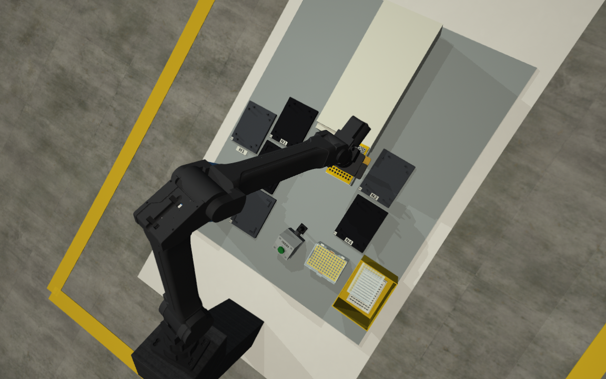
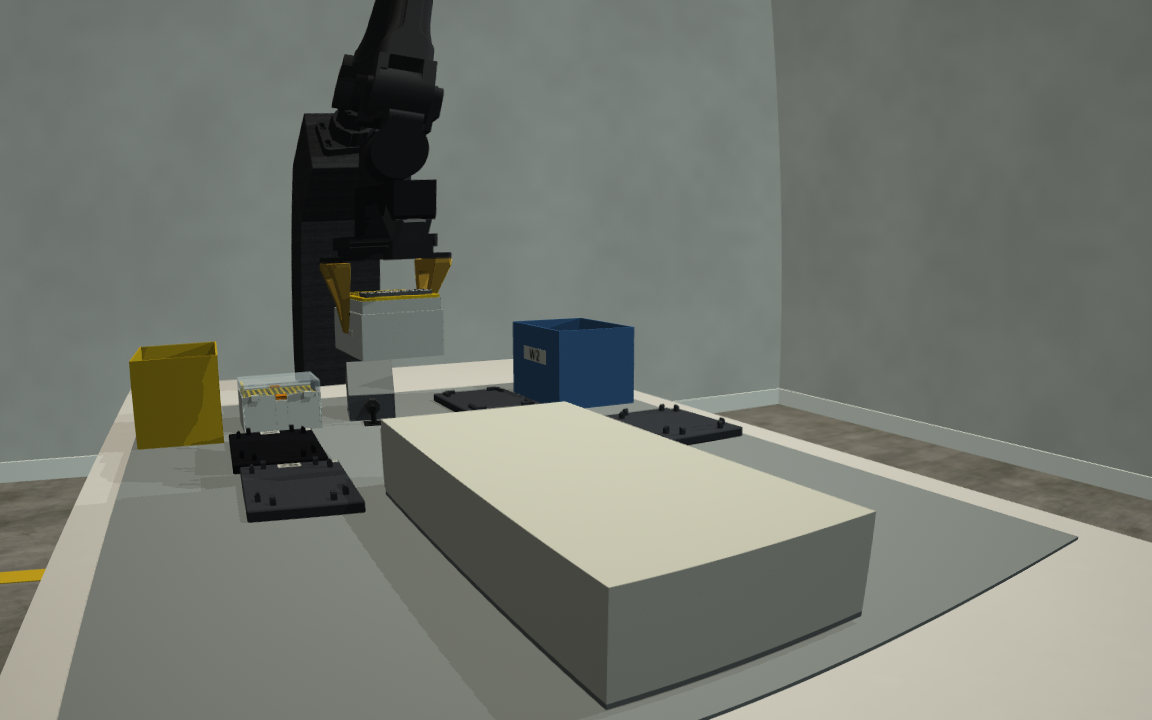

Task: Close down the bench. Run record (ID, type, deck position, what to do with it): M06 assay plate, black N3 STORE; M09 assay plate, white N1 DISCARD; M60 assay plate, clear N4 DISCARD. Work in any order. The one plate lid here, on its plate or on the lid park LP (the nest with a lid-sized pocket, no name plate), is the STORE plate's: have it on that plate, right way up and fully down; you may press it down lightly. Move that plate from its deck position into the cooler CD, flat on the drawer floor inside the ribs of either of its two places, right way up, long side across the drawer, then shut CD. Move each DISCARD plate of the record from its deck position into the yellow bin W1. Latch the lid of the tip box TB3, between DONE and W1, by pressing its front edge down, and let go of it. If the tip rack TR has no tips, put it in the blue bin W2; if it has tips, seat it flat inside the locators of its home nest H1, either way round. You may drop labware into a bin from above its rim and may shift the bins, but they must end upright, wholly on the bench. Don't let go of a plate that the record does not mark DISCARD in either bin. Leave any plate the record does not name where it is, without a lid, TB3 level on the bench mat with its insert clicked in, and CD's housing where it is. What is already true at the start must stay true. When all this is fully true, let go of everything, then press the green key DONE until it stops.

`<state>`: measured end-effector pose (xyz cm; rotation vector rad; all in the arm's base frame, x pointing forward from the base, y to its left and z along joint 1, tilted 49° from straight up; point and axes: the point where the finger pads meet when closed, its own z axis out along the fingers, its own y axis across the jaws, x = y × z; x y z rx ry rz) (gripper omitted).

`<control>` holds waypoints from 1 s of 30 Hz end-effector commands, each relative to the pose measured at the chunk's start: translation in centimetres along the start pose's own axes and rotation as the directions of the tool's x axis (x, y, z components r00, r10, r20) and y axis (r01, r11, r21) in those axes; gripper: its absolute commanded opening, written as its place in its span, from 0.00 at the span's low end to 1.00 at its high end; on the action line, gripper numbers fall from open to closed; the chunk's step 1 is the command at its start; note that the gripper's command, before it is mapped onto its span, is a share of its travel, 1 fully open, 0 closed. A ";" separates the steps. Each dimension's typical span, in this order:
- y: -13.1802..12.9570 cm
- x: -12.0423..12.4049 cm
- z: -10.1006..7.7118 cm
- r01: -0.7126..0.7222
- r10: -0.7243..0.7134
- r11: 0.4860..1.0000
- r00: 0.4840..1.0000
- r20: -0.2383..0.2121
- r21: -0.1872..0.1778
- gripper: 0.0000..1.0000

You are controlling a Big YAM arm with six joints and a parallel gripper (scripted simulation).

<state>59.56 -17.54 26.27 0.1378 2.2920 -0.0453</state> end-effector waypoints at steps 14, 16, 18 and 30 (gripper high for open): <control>4.2 -1.2 -1.6 -0.011 0.011 1.000 0.999 0.052 0.002 0.00; 4.3 -1.0 0.1 -0.013 0.013 1.000 0.999 0.032 0.000 0.00; 4.9 -0.3 -0.3 -0.014 0.014 1.000 1.000 0.027 0.000 0.00; 8.1 -0.5 -1.2 -0.014 0.014 1.000 0.999 0.045 -0.001 0.00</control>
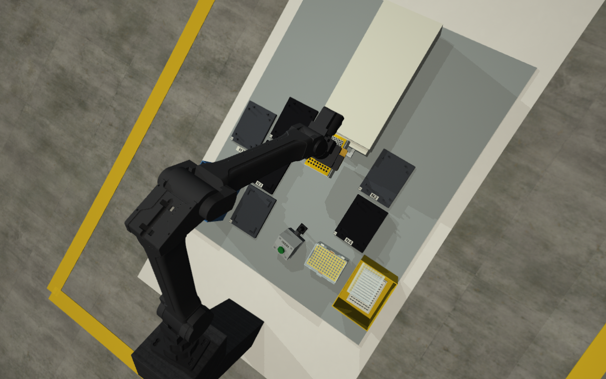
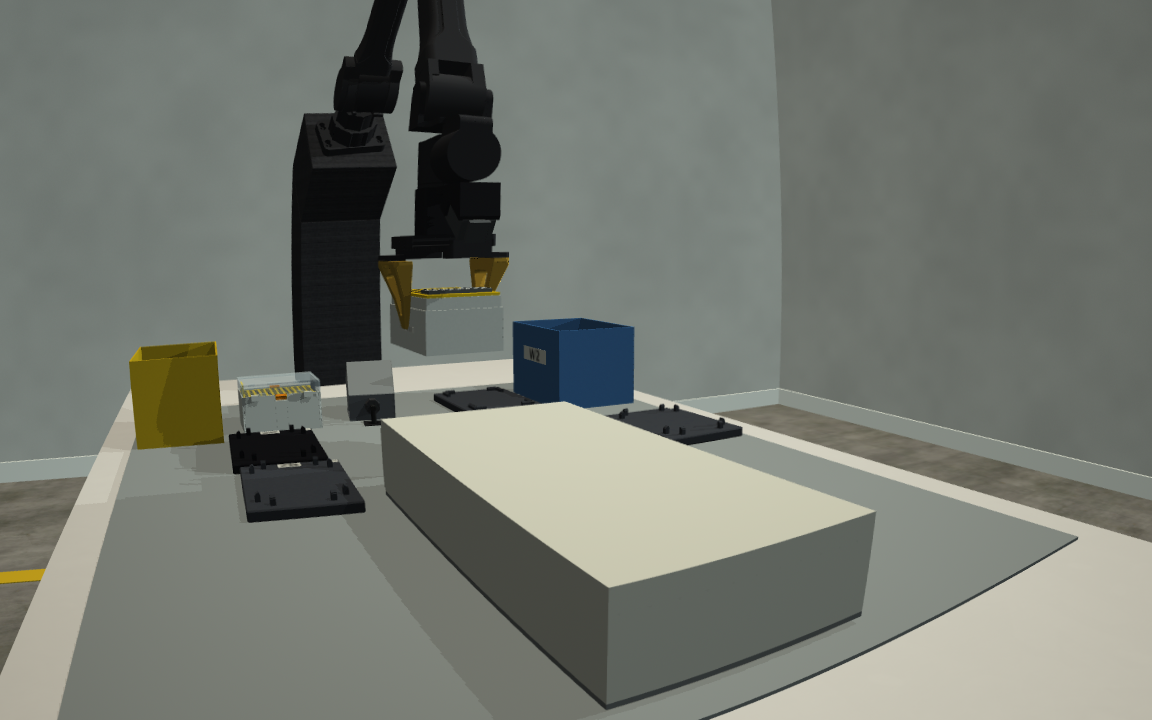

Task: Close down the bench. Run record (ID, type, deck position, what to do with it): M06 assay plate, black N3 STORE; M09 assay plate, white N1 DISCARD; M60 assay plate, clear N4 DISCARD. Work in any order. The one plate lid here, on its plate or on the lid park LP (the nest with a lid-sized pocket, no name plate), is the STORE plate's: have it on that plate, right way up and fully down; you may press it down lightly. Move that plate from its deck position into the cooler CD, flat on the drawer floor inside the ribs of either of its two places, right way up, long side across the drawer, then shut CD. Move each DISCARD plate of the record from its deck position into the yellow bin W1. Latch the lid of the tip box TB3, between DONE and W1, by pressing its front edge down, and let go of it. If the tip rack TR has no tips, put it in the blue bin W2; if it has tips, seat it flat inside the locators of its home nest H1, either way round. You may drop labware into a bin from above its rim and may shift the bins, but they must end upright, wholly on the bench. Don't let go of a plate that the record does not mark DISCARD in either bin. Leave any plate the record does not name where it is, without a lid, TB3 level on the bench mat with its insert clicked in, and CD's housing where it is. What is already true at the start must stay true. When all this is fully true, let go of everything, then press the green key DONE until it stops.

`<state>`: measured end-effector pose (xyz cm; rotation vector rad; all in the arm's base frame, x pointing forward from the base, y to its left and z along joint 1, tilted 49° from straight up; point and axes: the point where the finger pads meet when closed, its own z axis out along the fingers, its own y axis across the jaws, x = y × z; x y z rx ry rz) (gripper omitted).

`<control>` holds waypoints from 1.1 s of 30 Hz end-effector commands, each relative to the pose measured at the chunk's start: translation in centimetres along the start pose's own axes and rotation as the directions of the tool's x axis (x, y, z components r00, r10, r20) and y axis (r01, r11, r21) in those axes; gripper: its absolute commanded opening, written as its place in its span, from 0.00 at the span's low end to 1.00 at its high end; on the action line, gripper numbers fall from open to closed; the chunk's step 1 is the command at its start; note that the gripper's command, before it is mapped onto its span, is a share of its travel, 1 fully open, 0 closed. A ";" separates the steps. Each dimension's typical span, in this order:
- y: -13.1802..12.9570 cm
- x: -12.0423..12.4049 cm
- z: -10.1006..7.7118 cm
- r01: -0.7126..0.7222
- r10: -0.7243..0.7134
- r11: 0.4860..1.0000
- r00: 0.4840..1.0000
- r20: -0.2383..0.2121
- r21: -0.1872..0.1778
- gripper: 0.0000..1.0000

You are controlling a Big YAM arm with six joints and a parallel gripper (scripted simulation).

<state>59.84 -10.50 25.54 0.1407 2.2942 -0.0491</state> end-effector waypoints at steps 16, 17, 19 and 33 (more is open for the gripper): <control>4.8 -1.1 -1.3 -0.016 0.016 1.000 0.999 0.048 -0.007 0.00; 5.1 -0.9 -1.3 -0.016 0.016 1.000 0.999 0.045 -0.007 0.00; 5.1 -0.9 -1.3 -0.016 0.016 1.000 0.999 0.045 -0.007 0.00; 8.9 -0.1 -0.6 -0.016 0.017 1.000 0.999 0.034 -0.009 0.00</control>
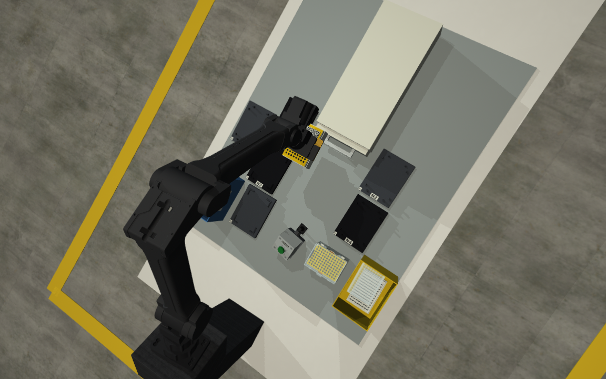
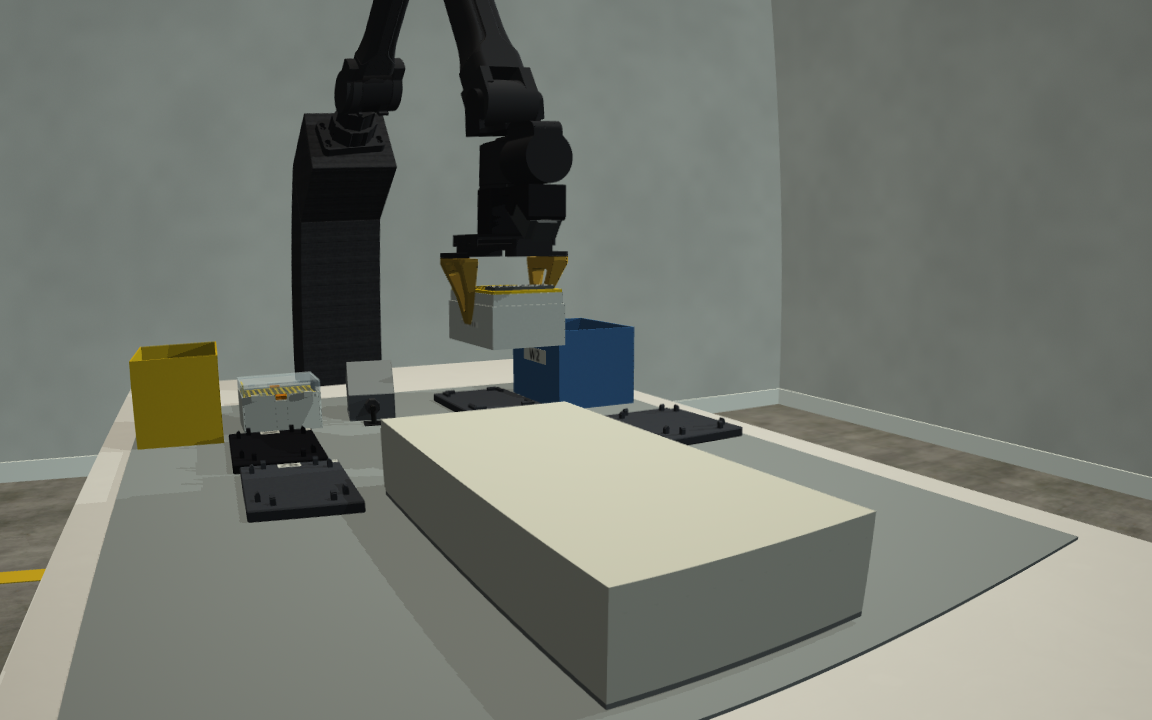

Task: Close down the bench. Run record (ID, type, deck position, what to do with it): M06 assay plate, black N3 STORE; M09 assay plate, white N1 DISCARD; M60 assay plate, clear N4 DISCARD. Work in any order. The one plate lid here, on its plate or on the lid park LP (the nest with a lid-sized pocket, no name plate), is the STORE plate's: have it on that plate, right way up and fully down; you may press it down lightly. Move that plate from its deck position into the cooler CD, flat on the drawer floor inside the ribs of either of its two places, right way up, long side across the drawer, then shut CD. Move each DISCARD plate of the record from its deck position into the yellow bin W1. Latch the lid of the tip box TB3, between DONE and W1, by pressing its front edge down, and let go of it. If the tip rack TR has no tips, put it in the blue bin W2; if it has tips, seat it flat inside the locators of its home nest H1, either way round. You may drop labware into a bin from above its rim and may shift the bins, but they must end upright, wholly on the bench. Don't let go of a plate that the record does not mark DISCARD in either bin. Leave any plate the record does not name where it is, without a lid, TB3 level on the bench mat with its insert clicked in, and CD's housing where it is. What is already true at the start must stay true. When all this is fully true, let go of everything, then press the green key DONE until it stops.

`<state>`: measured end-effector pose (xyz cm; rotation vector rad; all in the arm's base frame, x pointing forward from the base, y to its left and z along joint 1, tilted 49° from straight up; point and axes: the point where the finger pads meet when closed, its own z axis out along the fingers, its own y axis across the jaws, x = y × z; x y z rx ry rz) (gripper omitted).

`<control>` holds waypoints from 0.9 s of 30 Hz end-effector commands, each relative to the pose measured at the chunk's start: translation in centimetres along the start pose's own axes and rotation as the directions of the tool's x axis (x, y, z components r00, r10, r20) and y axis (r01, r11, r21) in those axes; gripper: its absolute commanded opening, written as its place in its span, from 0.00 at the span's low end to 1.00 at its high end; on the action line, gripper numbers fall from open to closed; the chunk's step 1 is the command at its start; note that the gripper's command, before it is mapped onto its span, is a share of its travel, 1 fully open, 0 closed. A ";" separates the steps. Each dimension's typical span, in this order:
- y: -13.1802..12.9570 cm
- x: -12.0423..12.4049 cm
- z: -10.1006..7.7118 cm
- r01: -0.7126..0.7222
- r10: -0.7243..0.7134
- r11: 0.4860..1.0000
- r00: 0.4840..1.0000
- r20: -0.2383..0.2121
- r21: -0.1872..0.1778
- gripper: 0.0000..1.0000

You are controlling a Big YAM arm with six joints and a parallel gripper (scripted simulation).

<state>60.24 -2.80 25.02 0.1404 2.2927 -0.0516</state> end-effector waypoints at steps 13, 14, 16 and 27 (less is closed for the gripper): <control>4.2 -0.6 -0.4 -0.018 0.018 1.000 0.999 0.029 -0.013 0.00; 4.5 -0.7 -0.4 -0.018 0.018 1.000 0.999 0.030 -0.013 0.00; 5.1 -0.6 -0.1 -0.018 0.018 1.000 0.999 0.027 -0.013 0.00; 7.6 -0.6 -0.2 -0.019 0.019 1.000 0.999 0.031 -0.015 0.00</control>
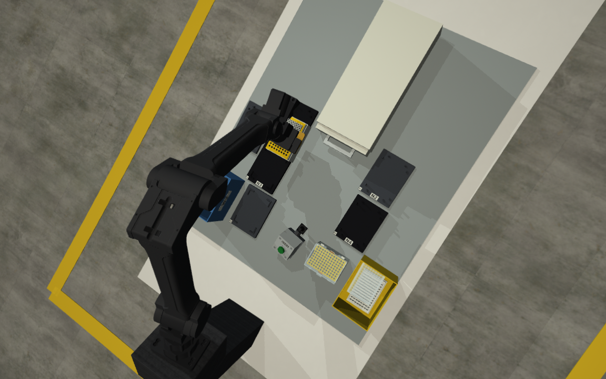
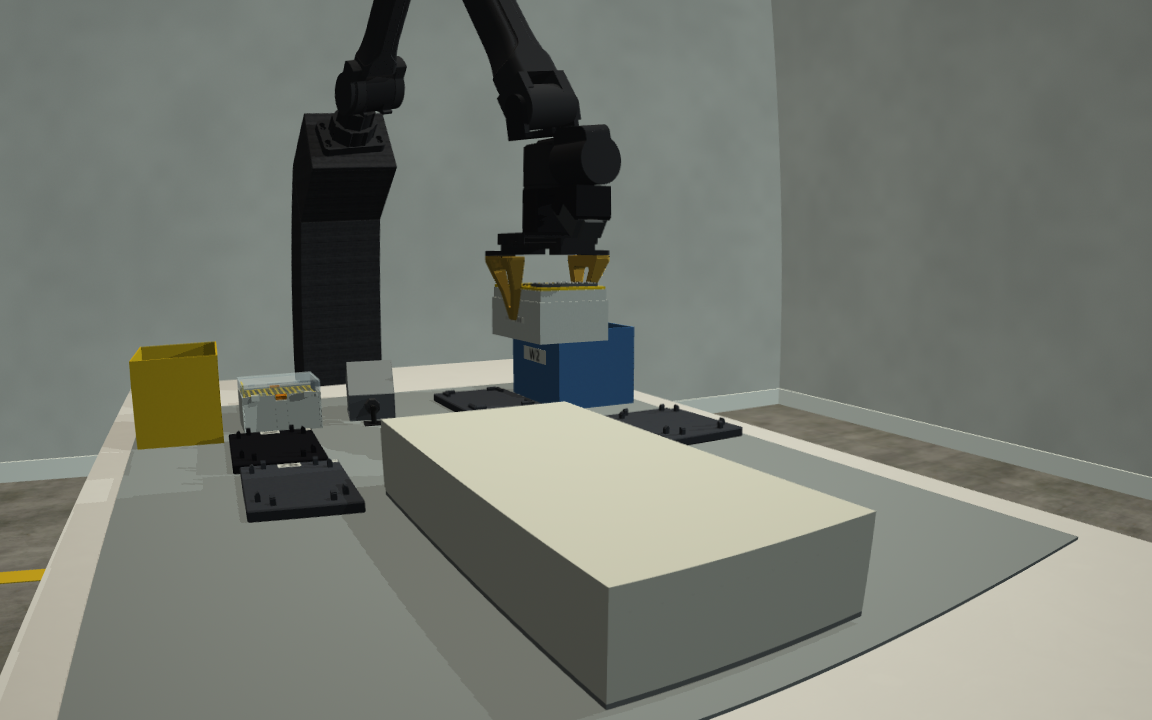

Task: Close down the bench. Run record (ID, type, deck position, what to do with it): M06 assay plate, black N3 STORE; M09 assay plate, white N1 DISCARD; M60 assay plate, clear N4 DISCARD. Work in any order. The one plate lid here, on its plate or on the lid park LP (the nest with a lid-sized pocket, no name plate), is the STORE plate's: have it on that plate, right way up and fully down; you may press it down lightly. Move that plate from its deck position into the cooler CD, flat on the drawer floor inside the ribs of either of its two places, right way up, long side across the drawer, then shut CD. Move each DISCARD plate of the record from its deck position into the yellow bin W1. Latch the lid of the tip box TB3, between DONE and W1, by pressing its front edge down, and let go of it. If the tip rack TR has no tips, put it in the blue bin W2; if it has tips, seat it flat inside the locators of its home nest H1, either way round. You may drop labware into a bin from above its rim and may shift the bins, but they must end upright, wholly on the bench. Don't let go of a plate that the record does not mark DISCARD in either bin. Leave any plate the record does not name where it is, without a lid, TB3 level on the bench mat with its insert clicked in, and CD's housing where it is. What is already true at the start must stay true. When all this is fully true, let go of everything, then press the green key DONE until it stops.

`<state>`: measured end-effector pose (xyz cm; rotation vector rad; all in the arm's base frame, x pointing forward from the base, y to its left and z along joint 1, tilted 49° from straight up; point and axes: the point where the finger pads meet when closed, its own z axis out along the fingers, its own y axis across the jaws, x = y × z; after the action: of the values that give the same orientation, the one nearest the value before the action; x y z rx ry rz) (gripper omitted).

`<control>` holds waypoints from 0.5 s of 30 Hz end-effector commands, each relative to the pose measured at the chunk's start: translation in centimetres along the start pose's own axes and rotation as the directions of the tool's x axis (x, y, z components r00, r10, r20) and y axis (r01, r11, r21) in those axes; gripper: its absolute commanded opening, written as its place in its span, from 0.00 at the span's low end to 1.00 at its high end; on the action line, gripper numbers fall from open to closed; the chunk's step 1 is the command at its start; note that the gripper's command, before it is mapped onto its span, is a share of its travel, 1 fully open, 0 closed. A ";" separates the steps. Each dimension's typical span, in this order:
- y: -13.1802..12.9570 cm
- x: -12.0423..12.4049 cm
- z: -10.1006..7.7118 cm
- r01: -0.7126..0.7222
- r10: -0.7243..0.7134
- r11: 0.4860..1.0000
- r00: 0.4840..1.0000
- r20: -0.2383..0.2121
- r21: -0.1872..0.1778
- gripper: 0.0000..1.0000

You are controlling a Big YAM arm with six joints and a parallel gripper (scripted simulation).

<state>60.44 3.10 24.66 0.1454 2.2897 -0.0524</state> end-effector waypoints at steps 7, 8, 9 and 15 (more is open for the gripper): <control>3.6 -1.6 -0.8 -0.017 0.018 1.000 0.999 0.035 -0.020 0.00; 3.9 -1.5 -0.7 -0.016 0.017 1.000 0.999 0.031 -0.019 0.00; 3.9 -1.5 -0.7 -0.016 0.017 1.000 0.999 0.031 -0.019 0.00; 5.2 -0.2 -0.2 -0.011 0.011 1.000 1.000 0.007 -0.014 0.00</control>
<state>60.73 6.77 24.44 0.1427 2.2857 -0.0496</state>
